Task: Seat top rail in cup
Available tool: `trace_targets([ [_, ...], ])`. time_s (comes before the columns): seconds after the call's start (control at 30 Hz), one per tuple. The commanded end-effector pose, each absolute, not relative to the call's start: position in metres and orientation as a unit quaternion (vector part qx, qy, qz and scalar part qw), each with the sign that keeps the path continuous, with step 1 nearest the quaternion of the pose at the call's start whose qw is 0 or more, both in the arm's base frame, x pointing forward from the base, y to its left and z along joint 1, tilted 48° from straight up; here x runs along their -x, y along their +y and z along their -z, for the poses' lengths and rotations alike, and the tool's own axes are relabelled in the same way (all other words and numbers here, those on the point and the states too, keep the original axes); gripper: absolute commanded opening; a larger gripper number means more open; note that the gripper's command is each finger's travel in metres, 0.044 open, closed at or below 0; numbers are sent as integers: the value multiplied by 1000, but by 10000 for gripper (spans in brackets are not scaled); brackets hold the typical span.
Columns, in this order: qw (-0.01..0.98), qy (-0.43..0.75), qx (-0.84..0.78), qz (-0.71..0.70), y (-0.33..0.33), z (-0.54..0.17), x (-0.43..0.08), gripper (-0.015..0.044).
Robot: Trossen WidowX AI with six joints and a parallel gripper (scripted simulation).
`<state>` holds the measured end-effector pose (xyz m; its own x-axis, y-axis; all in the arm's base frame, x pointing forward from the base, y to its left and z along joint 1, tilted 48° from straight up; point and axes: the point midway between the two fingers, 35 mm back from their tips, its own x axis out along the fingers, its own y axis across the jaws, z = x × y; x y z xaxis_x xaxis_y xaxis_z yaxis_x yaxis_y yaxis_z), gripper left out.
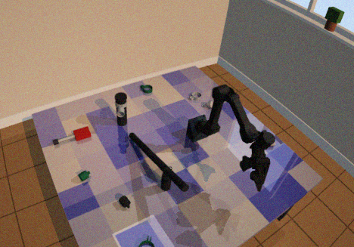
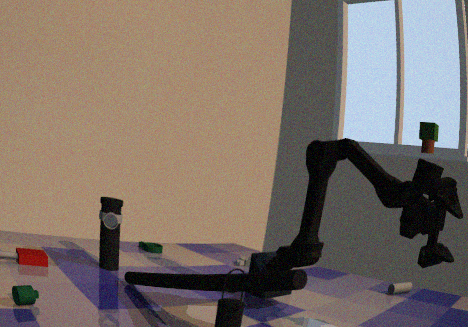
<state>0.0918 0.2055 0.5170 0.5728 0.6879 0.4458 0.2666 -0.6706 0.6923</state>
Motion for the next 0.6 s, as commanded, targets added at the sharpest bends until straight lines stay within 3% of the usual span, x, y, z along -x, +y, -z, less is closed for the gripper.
trace_targets([
  [0.0,403,231,-807,-365,214,-511,-121,440],
  [0.57,754,108,-600,-246,182,-464,-264,440],
])
